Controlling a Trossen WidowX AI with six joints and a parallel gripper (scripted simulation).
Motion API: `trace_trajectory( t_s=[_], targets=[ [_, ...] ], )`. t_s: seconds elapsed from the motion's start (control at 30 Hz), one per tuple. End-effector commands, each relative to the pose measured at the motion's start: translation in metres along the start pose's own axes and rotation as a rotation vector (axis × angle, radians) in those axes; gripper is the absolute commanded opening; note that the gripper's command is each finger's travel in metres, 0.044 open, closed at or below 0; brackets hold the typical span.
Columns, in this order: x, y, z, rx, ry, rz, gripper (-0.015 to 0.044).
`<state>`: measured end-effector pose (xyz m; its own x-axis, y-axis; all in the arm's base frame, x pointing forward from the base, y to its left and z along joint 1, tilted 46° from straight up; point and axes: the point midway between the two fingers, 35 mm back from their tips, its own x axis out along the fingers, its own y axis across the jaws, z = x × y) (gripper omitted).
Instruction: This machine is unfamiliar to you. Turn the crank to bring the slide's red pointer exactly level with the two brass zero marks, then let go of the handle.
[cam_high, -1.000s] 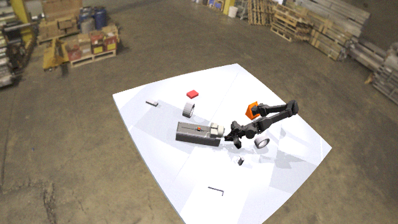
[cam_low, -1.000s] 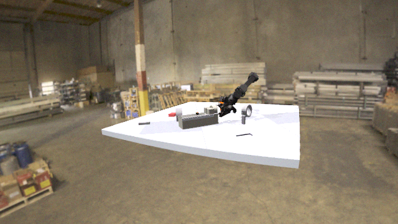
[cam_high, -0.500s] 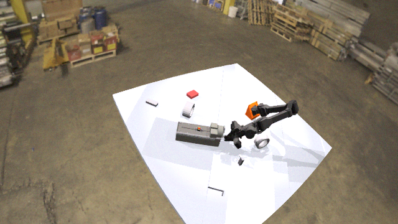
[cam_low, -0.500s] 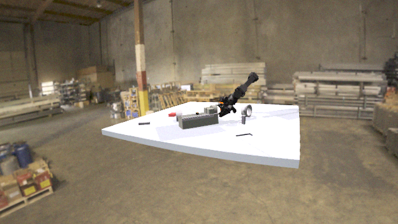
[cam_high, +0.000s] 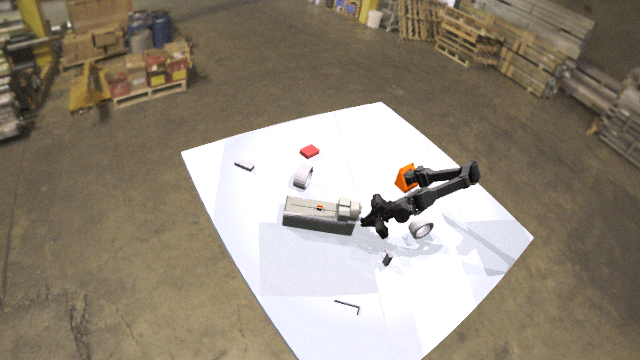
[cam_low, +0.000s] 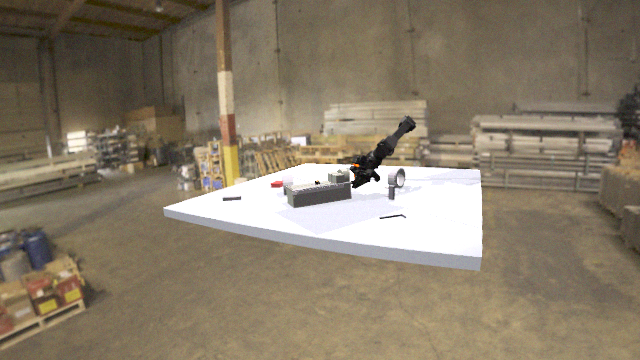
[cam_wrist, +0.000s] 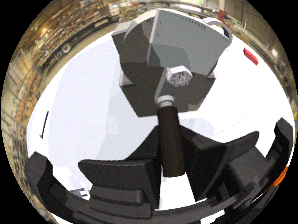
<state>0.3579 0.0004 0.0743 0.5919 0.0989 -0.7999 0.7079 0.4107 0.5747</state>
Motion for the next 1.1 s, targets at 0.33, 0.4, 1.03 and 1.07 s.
trace_trajectory(
  t_s=[0.33,0.4,1.03,1.07],
  targets=[
    [0.0015,-0.0096,-0.0018,0.003,0.005,-0.024,0.0000],
    [0.0015,-0.0098,-0.0017,0.003,0.005,-0.024,0.0000],
    [0.0008,-0.0116,-0.0015,0.003,0.005,-0.024,0.0000],
    [0.0007,-0.0118,-0.0015,0.003,0.005,-0.024,0.0000]
  ],
)
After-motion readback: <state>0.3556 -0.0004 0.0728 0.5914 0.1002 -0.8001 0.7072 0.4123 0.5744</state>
